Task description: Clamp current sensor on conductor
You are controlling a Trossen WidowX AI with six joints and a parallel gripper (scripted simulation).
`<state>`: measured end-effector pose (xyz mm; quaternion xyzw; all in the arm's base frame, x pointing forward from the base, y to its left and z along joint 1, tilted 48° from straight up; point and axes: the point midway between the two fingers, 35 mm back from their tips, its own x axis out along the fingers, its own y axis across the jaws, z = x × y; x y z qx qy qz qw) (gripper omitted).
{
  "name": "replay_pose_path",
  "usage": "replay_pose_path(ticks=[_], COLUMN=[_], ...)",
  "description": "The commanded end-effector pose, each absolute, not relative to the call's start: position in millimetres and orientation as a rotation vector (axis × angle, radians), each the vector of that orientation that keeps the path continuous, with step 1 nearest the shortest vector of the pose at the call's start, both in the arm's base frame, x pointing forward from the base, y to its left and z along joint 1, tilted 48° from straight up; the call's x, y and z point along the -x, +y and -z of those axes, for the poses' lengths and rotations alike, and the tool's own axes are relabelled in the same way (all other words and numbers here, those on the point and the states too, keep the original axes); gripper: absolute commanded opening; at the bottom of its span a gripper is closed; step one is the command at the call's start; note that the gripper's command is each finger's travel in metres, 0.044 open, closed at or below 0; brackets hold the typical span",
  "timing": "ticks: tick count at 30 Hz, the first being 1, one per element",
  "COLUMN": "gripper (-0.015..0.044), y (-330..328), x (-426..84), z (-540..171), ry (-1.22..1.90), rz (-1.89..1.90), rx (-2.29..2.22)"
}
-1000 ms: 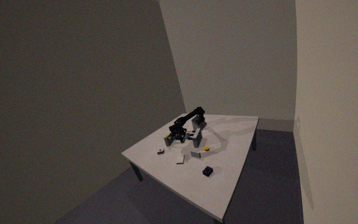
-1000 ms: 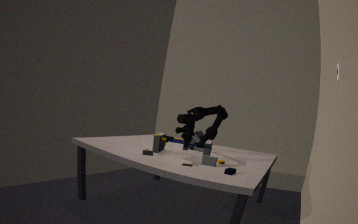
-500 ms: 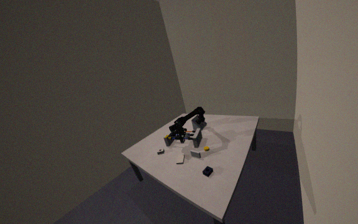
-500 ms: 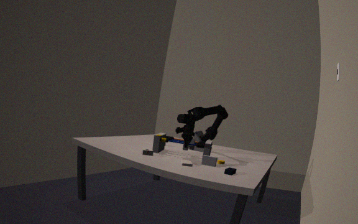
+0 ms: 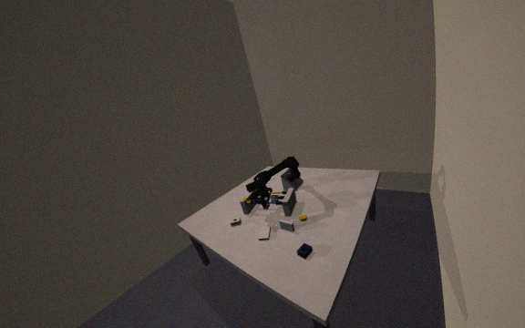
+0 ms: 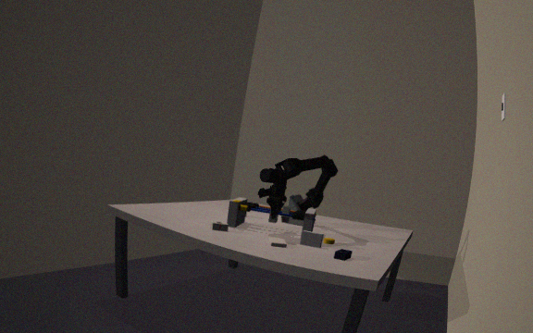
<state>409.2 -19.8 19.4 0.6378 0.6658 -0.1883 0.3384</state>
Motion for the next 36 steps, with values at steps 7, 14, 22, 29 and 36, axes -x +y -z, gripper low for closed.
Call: replay_pose_path(ticks=[7,14,22,29,36], gripper=[0.0,0.0,0.0184,0.0271,0.0271], y=[-22.2,-18.1,-21.4,-21.4,-21.4], x=[-409.6,-409.7,-410.0,-410.0,-410.0], z=[-15.6,-12.6,-15.8,-15.8,-15.8], ry=[1.735,1.735,1.732,1.732,1.732], rz=[0.492,0.492,0.49,0.49,0.49], rx=[-1.658,-1.66,-1.66,-1.66,-1.66])
